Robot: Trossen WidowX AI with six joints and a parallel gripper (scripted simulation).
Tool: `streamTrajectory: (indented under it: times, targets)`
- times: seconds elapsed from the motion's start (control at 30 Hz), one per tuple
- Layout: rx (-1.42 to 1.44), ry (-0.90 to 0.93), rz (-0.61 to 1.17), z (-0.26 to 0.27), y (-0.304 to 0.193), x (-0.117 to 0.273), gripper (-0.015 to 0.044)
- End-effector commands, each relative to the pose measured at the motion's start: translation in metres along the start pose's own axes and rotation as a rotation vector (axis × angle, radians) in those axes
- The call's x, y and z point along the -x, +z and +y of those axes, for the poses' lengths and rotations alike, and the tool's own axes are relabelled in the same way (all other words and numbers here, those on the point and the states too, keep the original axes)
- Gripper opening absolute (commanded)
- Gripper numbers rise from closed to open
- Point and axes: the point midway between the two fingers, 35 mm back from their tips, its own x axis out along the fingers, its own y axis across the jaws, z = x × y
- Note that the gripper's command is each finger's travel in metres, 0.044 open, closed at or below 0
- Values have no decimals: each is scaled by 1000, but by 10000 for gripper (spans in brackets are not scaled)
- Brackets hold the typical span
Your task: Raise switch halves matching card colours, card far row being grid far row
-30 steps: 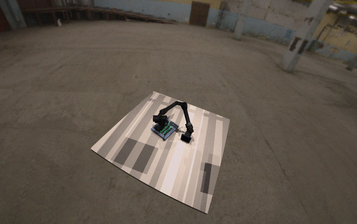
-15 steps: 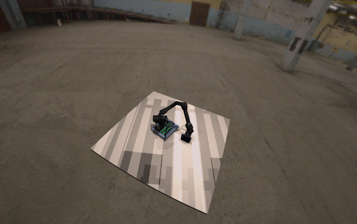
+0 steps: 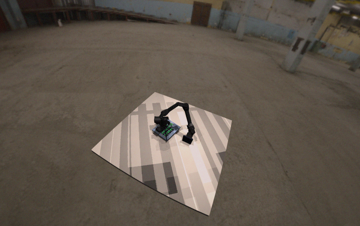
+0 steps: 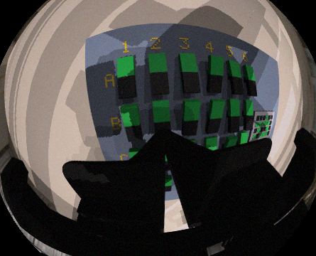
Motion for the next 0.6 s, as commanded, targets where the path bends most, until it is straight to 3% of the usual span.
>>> streamTrajectory:
  times: [0.0,0.57]
  targets:
    - [3,-4,-5,0,1,-1,0]
    - [3,-4,-5,0,1,-3,0]
